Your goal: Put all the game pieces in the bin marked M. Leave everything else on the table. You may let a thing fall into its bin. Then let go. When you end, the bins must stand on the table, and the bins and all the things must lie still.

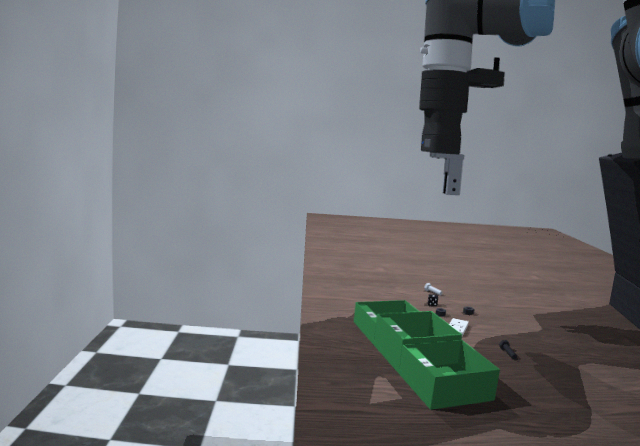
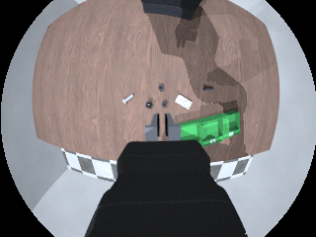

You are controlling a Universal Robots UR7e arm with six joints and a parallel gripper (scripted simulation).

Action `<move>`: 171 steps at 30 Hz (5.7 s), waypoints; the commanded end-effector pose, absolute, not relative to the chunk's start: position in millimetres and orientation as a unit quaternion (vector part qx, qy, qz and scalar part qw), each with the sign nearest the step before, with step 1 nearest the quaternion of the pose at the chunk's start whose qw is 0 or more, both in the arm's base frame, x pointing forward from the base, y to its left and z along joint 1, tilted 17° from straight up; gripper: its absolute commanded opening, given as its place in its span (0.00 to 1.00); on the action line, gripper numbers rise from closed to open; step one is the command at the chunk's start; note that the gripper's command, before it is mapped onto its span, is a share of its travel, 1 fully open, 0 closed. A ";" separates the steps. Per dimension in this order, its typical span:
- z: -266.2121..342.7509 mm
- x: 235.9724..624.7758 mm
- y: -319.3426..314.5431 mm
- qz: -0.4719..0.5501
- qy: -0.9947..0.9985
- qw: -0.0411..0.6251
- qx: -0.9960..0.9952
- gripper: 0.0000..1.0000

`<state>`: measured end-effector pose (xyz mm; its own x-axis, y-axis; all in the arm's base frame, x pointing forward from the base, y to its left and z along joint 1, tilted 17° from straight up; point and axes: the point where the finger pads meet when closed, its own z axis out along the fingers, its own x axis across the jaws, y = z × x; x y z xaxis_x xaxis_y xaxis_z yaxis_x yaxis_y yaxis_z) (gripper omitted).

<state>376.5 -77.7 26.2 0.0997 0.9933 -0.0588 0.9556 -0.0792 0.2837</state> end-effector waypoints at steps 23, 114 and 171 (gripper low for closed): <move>-4.0 415.8 -46.8 0.093 0.550 0.120 0.821 0.31; -67.0 521.6 -16.0 0.158 -0.308 -0.019 0.938 0.31; -88.8 531.6 -20.1 0.141 -0.654 -0.058 0.741 0.31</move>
